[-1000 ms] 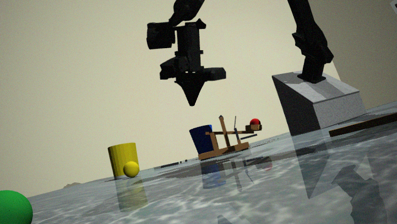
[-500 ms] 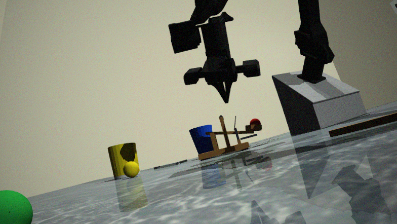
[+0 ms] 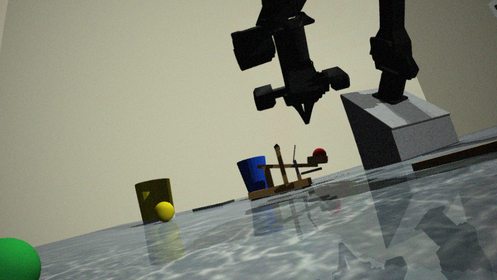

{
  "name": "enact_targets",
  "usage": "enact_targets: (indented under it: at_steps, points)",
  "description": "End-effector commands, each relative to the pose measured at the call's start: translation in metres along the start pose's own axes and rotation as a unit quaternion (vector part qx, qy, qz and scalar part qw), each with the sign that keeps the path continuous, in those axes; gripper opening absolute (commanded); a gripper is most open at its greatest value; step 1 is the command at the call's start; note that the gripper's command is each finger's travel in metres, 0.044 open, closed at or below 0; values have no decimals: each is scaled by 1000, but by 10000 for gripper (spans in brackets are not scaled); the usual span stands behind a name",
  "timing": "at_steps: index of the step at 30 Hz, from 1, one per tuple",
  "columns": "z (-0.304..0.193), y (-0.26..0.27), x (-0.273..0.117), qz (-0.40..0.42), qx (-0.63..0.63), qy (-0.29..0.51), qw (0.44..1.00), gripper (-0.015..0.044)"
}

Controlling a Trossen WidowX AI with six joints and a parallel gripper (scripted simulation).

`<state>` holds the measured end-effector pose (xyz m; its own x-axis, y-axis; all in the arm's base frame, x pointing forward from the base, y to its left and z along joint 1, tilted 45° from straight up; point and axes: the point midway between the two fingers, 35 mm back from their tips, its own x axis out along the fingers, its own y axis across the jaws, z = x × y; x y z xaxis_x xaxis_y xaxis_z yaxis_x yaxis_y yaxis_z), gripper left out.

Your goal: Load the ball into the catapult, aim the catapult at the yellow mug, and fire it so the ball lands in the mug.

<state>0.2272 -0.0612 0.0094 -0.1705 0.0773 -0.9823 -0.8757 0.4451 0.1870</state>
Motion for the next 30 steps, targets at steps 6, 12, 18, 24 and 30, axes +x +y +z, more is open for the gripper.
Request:
enact_targets:
  at_steps: [6, 12, 18, 24, 30]
  points:
    - [7, 1, 9, 3, -6, 4, 1000, 0]
    - [14, 0, 16, 3, -6, 4, 1000, 0]
    - [21, 0, 24, 3, -7, 4, 1000, 0]
    - [28, -1, 31, 3, -7, 4, 1000, 0]
    - [34, 0, 38, 3, -7, 3, 1000, 0]
